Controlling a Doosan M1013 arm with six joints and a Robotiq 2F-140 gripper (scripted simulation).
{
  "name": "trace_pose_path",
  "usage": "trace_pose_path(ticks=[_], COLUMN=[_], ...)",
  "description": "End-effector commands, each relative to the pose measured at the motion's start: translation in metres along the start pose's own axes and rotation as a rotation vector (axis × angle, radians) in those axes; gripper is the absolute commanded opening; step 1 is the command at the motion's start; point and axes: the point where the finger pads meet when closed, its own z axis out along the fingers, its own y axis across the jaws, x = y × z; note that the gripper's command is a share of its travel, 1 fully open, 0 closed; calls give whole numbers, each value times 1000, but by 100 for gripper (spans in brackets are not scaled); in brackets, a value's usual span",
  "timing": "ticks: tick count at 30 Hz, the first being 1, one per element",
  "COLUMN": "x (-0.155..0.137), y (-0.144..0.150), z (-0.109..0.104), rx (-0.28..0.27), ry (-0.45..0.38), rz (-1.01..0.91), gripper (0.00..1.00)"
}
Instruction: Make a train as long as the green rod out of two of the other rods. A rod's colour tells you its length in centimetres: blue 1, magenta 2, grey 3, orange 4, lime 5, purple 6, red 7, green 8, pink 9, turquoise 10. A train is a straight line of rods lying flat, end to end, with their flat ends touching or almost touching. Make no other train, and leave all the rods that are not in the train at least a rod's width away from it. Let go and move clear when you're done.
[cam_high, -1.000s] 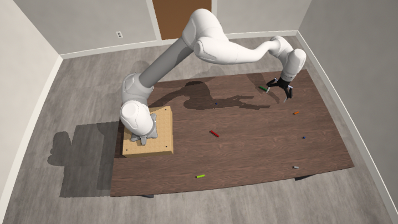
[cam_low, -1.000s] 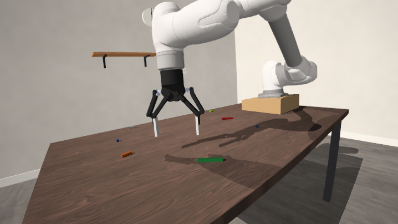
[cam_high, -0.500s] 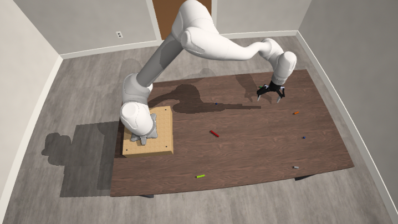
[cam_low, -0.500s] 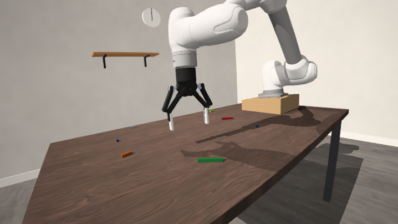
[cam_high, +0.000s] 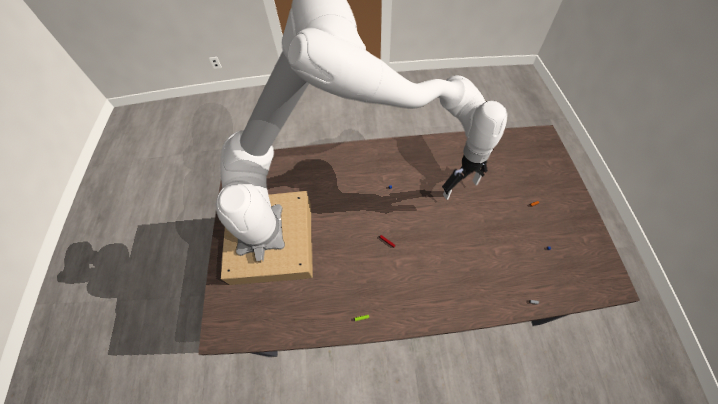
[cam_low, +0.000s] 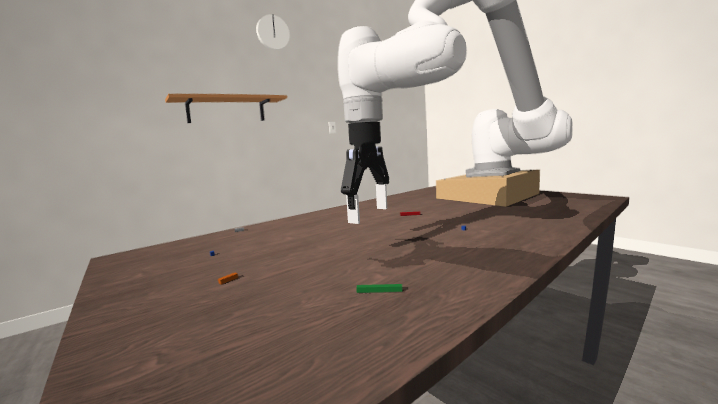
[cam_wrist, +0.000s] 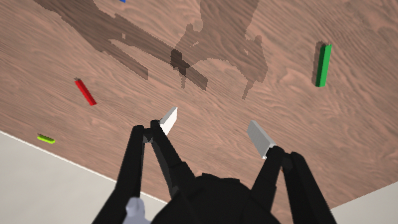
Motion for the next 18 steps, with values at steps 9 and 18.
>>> trace_pose_path(ticks=[9, 18], x=[13, 28], y=[-97, -173], z=[2, 7], rx=[-12, -15], ry=[7, 7], rz=[-487, -841], gripper=[100, 100])
